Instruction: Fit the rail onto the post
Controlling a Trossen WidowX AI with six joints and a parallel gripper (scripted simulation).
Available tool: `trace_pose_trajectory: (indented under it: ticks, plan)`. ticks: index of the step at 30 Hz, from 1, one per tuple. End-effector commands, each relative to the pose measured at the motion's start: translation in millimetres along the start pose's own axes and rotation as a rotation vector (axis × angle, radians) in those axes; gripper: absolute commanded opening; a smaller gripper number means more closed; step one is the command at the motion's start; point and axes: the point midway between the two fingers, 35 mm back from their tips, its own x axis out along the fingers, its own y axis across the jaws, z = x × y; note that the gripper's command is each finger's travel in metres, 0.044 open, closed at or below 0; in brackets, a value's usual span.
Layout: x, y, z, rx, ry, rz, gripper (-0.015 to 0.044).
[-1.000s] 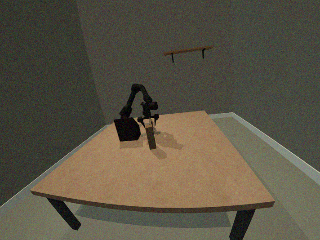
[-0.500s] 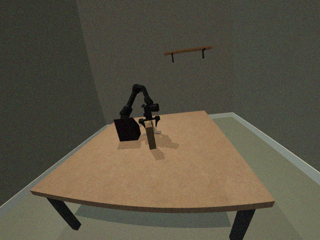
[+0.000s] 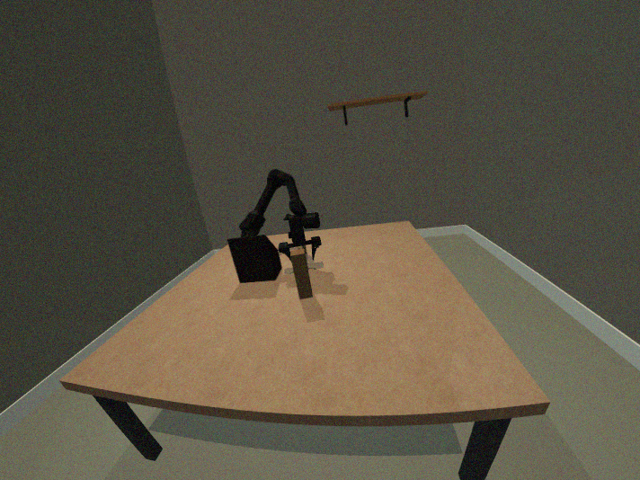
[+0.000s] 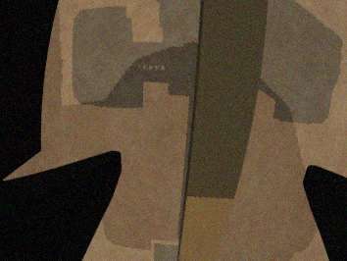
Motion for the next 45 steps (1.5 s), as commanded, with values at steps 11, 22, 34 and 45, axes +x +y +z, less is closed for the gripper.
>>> trace_pose_trajectory:
  ticks: [11, 22, 34, 45]
  plan:
    - [24, 4, 3, 0.007, -0.011, 0.004, 0.044]
    - [31, 5, 4, 0.007, -0.013, 0.004, 0.0309]
    - [31, 5, 4, 0.007, -0.013, 0.004, 0.0033]
    - [31, 5, 4, 0.007, -0.013, 0.004, 0.0]
